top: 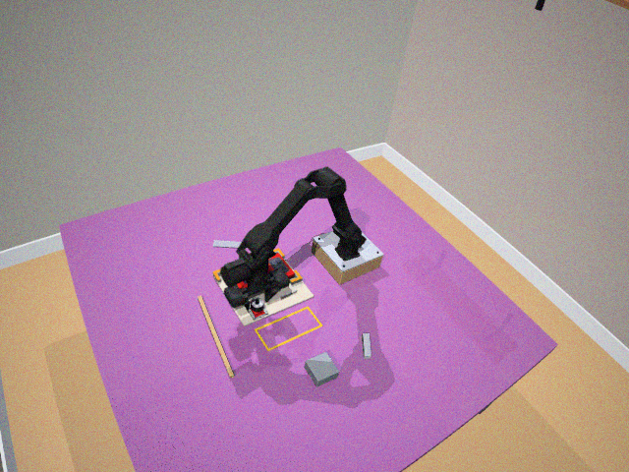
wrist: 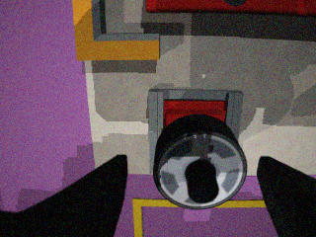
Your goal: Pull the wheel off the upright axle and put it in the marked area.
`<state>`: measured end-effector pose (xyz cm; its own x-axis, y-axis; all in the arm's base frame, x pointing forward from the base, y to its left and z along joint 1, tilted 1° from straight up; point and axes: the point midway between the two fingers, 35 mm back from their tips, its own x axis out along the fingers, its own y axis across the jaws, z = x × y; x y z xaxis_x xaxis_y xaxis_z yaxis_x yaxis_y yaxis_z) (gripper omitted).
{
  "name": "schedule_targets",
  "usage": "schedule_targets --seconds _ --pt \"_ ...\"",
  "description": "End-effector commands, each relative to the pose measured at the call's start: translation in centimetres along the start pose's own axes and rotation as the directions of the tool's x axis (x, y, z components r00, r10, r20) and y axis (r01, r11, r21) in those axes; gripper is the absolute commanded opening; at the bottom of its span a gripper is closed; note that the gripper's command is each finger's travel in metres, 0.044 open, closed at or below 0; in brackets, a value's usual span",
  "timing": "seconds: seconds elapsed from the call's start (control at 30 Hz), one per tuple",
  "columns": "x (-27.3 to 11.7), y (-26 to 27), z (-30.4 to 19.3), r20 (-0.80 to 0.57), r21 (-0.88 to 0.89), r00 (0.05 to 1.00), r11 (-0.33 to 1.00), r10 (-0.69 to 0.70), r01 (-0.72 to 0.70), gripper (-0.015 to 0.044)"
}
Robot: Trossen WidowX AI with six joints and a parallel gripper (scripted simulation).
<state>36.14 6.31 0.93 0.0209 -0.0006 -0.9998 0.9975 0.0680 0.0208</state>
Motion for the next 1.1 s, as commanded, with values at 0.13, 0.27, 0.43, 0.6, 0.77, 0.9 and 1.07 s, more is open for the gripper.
schedule_targets --seconds 0.13,0.27,0.43,0.6,0.77,0.9,1.07 --pt "0.0 0.0 0.0 0.0 0.0 1.0 1.0 0.0 0.0 0.0208" --pt "0.0 0.0 0.0 0.0 0.0 1.0 1.0 0.0 0.0 0.0181" --pt "-0.01 0.0 0.0 0.0 0.0 1.0 1.0 0.0 0.0 0.0128" --pt "-0.11 0.01 0.0 0.0 0.0 1.0 1.0 0.0 0.0 0.0" --pt "-0.27 0.01 0.0 0.0 0.0 1.0 1.0 0.0 0.0 0.0" --pt "-0.4 0.02 0.0 0.001 0.0 1.0 1.0 -0.001 0.001 0.0" --pt "-0.57 0.02 -0.01 0.001 0.0 1.0 1.0 -0.001 0.001 0.0"
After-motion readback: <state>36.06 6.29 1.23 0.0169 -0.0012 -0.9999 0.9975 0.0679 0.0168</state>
